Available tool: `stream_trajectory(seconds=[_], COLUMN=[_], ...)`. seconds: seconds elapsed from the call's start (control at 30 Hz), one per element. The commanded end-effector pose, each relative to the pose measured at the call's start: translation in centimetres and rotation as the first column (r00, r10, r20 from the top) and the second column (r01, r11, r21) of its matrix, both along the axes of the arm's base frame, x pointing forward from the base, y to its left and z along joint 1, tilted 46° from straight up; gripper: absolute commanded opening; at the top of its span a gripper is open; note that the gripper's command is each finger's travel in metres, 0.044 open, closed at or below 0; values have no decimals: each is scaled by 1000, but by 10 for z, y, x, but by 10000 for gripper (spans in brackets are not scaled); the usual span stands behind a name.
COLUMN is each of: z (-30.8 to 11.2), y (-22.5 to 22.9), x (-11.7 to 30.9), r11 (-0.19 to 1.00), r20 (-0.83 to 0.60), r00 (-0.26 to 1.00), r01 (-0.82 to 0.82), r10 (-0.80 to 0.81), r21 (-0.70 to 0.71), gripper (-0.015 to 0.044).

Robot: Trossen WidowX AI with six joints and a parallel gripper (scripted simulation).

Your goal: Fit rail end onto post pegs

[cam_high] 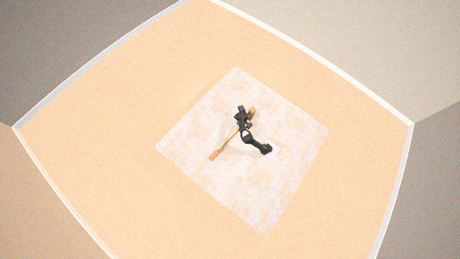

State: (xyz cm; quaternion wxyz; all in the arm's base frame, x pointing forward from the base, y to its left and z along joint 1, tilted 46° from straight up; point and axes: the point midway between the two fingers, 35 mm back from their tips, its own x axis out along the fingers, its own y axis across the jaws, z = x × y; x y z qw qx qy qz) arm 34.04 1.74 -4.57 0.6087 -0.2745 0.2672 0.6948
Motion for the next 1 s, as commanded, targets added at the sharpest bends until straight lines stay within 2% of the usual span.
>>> stream_trajectory(seconds=[0.0,0.33,0.8,0.97], z=[-6,-15,-15,-15], y=[7,17,17,17], x=[-4,-7,-7,-7], r11=[1000,1000,1000,1000], r20=[-12,-12,-12,-12], r00=[1000,1000,1000,1000], r01=[-1,-2,-2,-2], r10=[1,2,2,2], r21=[5,6,6,6], gripper=[440,440,72,39])
